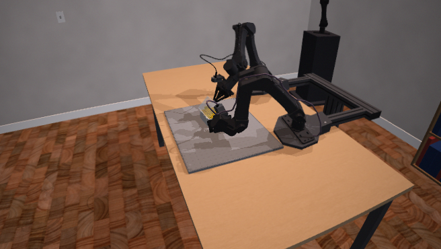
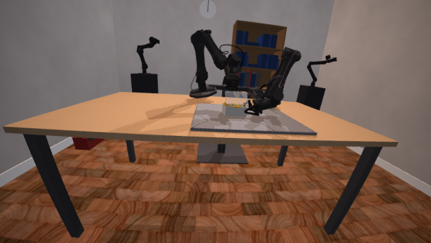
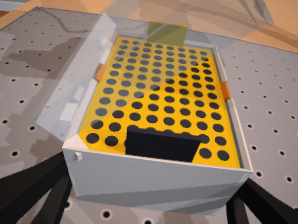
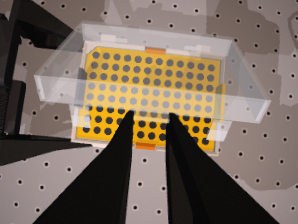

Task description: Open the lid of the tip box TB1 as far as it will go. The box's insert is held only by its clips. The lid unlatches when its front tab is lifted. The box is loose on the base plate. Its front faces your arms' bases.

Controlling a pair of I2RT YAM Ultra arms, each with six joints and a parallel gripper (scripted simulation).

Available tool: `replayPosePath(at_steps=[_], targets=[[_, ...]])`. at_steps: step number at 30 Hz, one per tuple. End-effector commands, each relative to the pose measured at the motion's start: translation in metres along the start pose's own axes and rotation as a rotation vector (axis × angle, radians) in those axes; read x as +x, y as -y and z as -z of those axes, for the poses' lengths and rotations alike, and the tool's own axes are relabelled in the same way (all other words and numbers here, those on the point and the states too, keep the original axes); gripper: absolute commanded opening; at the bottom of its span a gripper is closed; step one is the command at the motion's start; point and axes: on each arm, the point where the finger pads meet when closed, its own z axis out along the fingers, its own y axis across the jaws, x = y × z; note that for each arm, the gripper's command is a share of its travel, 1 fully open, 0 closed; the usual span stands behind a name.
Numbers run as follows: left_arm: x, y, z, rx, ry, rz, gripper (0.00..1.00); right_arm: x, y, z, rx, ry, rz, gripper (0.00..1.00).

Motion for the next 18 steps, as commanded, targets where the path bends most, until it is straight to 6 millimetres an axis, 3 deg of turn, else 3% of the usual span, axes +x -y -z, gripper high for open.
replayPosePath(at_steps=[1,11,18], targets=[[0.001,-0.003,-0.001,-0.001,0.0,0.005,0.84,-0.007,0.0,0.001,0.002,-0.164,-0.018,0.12],[0.001,-0.003,-0.001,-0.001,0.0,0.005,0.84,-0.021,0.002,-0.001,0.003,-0.428,-0.021,0.12],[0.001,-0.003,-0.001,-0.001,0.0,0.005,0.84,-0.035,-0.001,-0.001,-0.006,-0.455,-0.031,0.12]])
